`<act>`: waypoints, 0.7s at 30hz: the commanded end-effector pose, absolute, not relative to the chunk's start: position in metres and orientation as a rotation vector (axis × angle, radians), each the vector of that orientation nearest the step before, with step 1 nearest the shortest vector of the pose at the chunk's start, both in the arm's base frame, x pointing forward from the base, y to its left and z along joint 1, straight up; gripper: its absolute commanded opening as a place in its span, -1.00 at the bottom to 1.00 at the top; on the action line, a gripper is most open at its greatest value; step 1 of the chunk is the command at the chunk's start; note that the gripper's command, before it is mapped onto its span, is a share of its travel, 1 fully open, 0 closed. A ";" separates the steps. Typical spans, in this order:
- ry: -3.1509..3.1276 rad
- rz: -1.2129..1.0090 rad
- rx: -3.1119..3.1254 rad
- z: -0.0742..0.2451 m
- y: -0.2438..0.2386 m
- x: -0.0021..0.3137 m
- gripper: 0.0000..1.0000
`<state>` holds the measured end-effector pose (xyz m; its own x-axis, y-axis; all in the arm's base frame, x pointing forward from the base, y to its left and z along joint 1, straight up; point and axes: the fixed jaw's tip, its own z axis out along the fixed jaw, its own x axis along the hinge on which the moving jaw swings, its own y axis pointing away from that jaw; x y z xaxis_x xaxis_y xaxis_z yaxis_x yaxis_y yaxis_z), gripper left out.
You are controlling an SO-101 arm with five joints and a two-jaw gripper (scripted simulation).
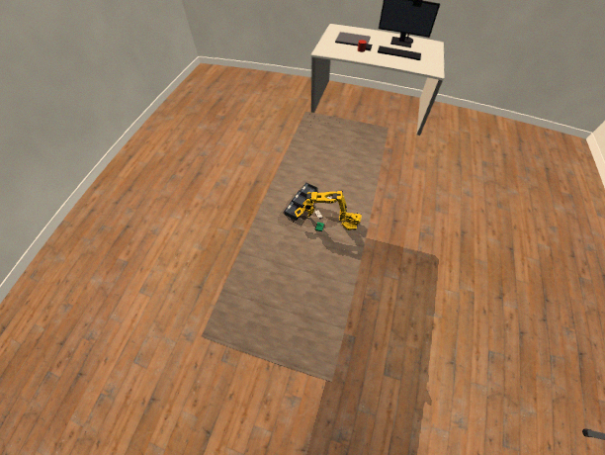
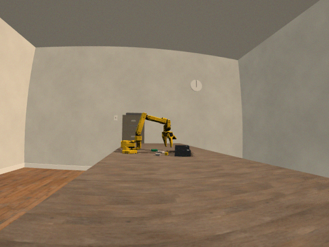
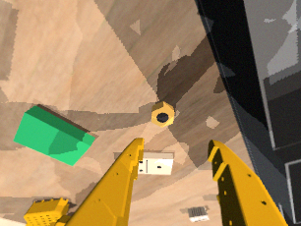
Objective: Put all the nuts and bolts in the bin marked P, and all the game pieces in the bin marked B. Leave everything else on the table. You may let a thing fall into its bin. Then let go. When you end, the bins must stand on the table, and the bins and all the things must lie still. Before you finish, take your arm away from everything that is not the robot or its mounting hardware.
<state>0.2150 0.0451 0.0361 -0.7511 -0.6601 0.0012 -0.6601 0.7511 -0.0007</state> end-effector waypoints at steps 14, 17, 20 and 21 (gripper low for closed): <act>-2.962 0.010 1.147 0.018 0.048 0.218 -0.55; -2.962 0.010 1.147 0.018 0.048 0.218 -0.55; -2.962 0.010 1.147 0.017 0.048 0.218 -0.55; -2.962 0.010 1.147 0.017 0.048 0.218 -0.55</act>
